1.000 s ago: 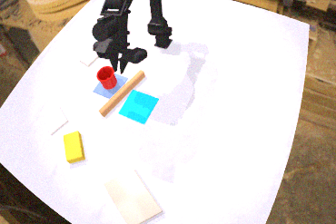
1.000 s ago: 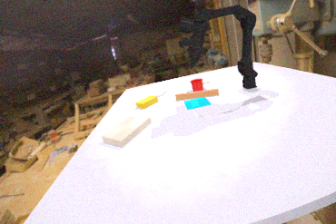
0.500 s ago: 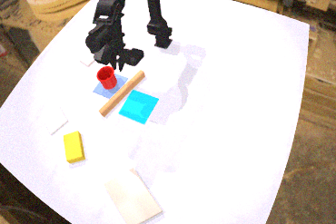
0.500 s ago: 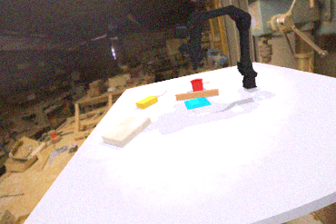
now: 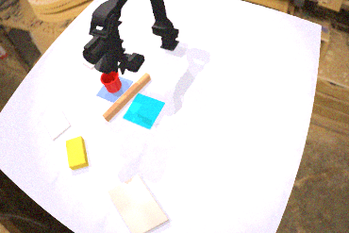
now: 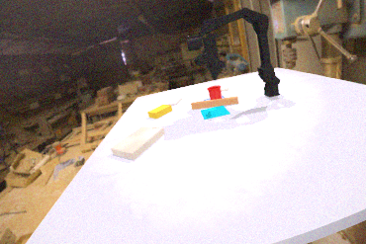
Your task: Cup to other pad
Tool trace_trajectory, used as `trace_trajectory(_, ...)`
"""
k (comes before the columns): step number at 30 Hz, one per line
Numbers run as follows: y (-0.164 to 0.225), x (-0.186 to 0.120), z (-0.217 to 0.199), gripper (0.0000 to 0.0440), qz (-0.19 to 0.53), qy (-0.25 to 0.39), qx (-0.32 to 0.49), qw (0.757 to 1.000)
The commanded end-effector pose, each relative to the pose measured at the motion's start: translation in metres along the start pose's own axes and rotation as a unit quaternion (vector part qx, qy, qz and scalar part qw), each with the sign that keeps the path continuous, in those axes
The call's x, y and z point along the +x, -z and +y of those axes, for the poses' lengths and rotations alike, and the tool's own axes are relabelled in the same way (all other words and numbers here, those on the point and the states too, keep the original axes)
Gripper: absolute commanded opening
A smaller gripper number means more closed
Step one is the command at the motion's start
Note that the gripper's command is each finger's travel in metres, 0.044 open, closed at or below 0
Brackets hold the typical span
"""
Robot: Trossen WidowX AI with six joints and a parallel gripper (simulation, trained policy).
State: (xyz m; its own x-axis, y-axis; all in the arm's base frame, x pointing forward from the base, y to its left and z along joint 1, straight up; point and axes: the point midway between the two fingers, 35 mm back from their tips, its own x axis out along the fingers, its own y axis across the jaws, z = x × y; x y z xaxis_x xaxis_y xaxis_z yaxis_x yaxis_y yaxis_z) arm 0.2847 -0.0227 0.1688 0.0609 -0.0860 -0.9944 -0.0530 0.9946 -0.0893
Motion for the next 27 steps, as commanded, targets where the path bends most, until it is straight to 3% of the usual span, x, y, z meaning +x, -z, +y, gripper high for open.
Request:
trace_trajectory(1, 0.003, 0.012, -0.006, 0.011, 0.02, 0.003, -0.006, 1.0)
trace_trajectory(27, 0.016, 0.093, -0.038, 0.0158, 0.067, -0.004, -0.059, 0.996)
